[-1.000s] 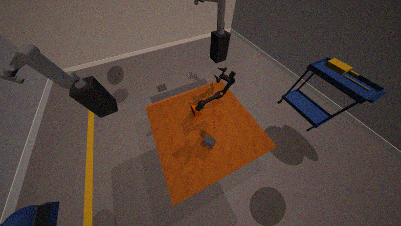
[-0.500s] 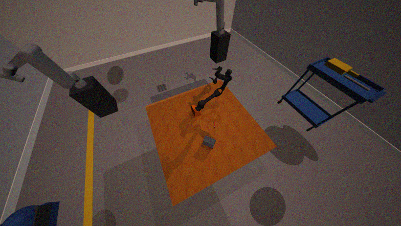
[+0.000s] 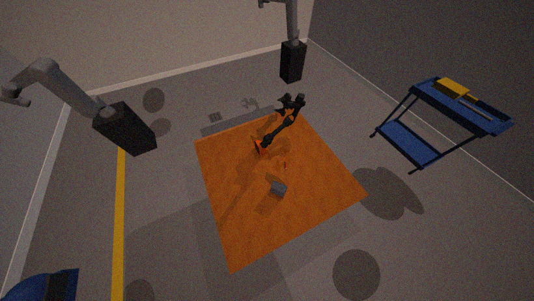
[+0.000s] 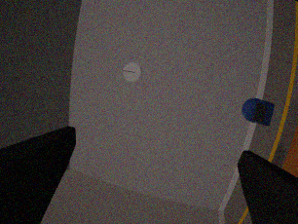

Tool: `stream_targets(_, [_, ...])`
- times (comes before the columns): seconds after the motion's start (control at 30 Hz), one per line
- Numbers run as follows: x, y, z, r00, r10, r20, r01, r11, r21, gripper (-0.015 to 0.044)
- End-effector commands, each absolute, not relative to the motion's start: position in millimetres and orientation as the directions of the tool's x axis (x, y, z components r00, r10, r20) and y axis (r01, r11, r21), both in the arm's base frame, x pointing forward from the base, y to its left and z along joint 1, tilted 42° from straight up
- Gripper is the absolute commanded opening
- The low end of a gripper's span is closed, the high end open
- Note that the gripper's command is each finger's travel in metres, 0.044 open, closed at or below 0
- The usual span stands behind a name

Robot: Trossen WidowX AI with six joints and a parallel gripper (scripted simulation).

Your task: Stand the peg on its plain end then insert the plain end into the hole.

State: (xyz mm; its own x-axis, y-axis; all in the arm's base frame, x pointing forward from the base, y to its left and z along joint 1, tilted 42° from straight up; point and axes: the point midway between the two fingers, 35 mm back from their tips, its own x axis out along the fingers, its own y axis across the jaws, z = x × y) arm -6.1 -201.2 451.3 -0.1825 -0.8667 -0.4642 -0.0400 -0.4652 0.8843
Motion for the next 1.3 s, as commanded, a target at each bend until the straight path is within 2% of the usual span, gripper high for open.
stream_targets(0.0, [13,-217,437,-0.115,-0.85,-0.513,0.045,-0.521,0.853,0.044])
stream_targets(0.5, [97,-244,380,0.154,-0.72,-0.676,0.421,-0.572,0.704,0.044])
stream_targets(0.8, [148,-242,343,0.28,-0.587,-0.76,0.623,-0.491,0.609,0.044])
stream_targets(1.27, [209,-215,291,0.383,-0.363,-0.85,0.801,-0.329,0.501,0.044])
